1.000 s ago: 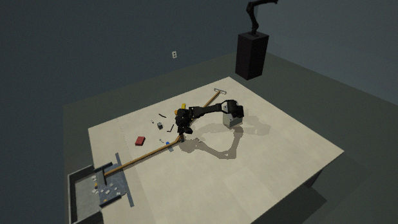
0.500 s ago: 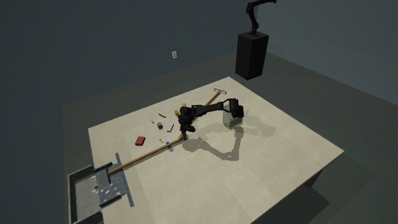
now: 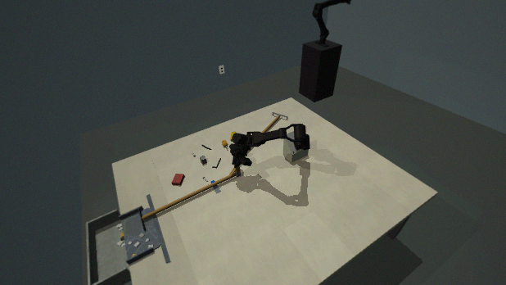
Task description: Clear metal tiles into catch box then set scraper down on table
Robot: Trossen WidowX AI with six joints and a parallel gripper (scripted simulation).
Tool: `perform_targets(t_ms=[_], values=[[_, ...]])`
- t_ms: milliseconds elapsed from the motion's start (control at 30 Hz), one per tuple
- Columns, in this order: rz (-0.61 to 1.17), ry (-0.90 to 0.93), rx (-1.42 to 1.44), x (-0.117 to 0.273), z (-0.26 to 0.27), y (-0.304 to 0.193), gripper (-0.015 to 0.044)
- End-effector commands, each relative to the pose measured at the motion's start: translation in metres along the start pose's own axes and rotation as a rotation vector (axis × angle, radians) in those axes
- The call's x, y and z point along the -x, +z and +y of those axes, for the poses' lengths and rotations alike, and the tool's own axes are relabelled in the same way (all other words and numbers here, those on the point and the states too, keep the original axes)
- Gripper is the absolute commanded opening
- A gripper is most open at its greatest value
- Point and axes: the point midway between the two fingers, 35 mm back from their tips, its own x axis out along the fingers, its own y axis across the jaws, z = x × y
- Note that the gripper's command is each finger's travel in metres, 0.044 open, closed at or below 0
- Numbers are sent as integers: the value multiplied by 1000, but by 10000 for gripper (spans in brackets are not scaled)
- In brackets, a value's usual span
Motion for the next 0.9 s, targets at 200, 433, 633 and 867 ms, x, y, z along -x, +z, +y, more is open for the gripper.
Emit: perform_targets(t_ms=[200,433,633,867], values=[[-12,-5,1,13,-3,-10,0],[-12,-5,1,20,-4,-20,0],[-13,-5,0,26,-4,-28,0],[-14,-5,0,32,-3,-38,0]])
